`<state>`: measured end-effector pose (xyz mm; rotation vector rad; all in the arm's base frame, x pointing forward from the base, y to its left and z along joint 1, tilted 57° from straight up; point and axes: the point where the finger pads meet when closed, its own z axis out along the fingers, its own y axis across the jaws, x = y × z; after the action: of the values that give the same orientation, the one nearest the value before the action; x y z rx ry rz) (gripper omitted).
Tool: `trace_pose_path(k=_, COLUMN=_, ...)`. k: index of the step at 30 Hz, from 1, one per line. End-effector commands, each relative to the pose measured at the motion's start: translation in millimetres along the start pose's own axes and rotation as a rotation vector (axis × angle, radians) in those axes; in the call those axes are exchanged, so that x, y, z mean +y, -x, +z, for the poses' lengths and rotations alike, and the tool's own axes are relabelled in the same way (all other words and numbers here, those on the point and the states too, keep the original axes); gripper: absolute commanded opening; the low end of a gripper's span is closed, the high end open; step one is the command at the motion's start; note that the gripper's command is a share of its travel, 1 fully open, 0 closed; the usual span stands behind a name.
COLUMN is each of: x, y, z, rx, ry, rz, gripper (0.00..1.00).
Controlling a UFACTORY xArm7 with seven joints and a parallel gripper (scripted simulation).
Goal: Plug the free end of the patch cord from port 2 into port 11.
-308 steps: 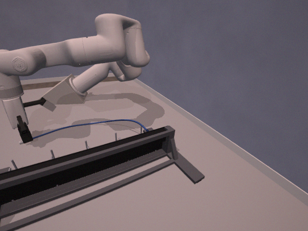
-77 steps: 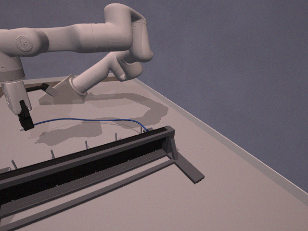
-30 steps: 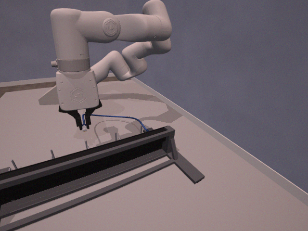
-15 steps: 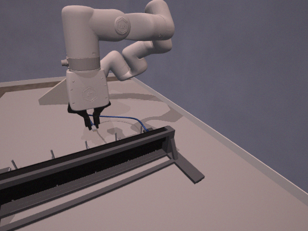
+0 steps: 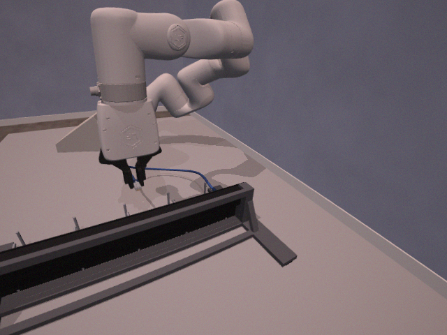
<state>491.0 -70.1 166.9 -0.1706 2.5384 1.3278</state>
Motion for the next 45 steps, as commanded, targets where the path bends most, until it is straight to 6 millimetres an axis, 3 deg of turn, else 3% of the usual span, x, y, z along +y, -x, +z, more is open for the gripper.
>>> trace_pose_path(k=1, x=-0.8, y=0.7, z=-2.5, rx=-0.004, ry=-0.004, rz=0.000, gripper=0.00)
trace_pose_path(k=45, x=-2.2, y=30.5, z=27.4, rx=-0.001, ry=-0.007, rz=0.001, gripper=0.00)
